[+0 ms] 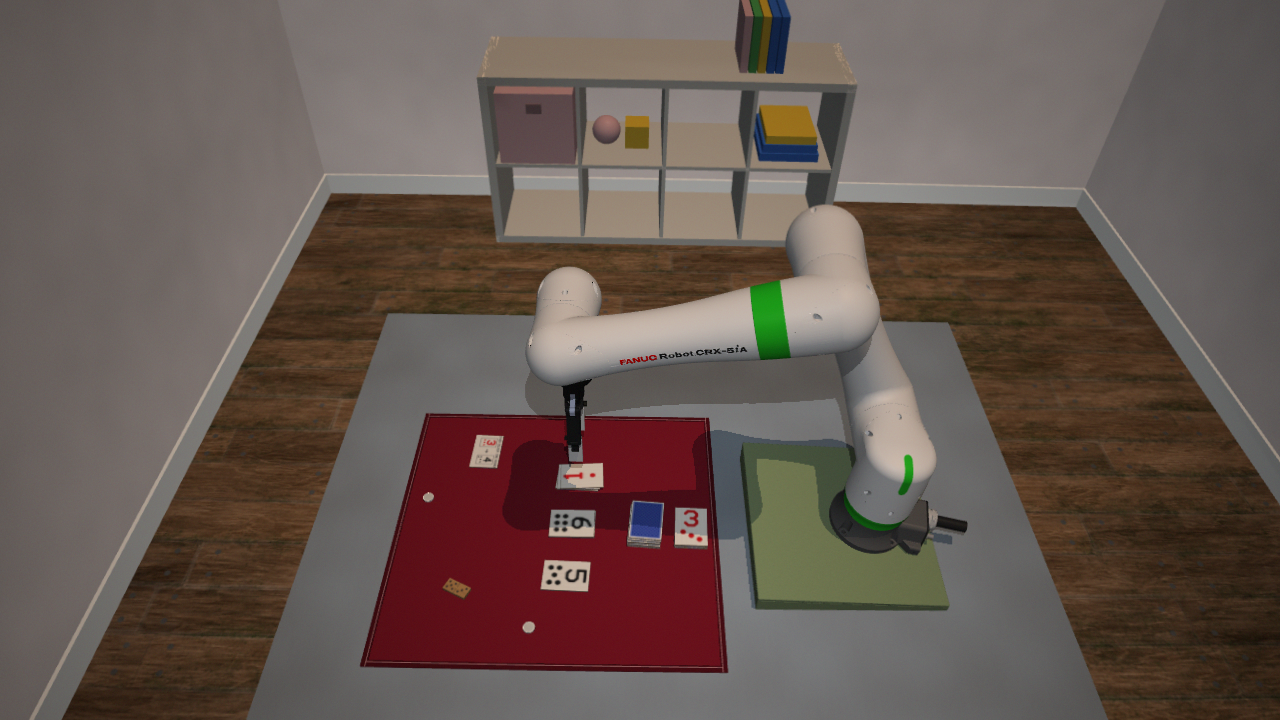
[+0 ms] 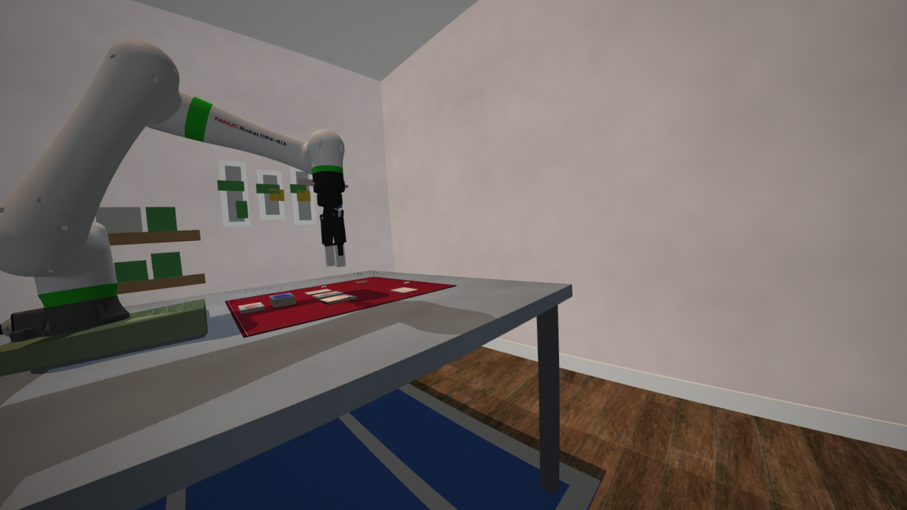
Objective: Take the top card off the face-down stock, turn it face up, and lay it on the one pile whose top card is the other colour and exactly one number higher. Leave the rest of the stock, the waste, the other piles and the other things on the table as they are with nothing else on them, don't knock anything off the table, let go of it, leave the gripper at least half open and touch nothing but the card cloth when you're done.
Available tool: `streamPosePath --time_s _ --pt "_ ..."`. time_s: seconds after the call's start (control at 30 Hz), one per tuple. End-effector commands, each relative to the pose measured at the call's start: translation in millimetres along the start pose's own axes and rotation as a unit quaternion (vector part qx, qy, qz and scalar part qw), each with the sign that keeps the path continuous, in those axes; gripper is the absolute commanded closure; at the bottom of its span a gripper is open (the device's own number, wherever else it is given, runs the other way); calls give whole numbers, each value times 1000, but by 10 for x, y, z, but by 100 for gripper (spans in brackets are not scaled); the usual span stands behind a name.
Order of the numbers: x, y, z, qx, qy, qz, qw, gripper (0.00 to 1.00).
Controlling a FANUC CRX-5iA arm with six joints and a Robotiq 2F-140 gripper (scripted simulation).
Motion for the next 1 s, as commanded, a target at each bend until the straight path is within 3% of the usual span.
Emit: streamPosePath --time_s 0.0,0.13,0.17,0.97 --pt "0 0 -3 0 0 0 1000 50" --pt "0 0 -8 0 0 0 1000 50" --pt "0 0 -8 0 0 0 1000 0" --pt "0 0 -8 0 0 0 1000 0"
Point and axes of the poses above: the point where the finger pads meet when closed, its own z axis out along the fingers, its own y axis across the jaws, x = y × z, the point moved 6 cm from there along -z, back along the fingers, and after that the axes turned 4 degrees about z, right-handed, at the moved point
